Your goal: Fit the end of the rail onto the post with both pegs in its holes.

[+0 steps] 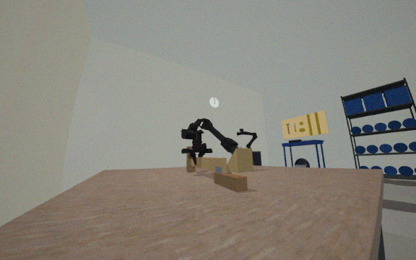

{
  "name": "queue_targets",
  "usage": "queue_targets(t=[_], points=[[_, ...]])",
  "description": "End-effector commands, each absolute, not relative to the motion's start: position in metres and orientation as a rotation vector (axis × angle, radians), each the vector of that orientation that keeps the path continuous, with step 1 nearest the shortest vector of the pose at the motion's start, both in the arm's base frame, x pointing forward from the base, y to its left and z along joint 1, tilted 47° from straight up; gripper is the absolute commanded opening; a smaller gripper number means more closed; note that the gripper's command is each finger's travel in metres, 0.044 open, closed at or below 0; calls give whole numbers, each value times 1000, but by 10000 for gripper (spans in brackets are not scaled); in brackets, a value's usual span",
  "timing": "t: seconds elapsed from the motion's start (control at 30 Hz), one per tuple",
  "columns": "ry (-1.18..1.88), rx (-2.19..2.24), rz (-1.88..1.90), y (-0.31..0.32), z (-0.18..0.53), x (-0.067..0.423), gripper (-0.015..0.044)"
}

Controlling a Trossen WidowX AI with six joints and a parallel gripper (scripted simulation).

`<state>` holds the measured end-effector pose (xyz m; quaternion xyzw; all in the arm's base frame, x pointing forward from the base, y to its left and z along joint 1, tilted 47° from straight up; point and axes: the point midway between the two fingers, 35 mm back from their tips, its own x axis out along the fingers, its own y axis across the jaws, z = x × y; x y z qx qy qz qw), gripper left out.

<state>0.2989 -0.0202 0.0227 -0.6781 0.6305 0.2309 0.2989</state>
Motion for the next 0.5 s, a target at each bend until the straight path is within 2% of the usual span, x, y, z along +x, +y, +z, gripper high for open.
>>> queue_targets(t=[0.0, 0.47], points=[[1671, -1806, 617, -20, 25, 299, 0], [1671, -1807, 616, -23, 28, 298, 0]])
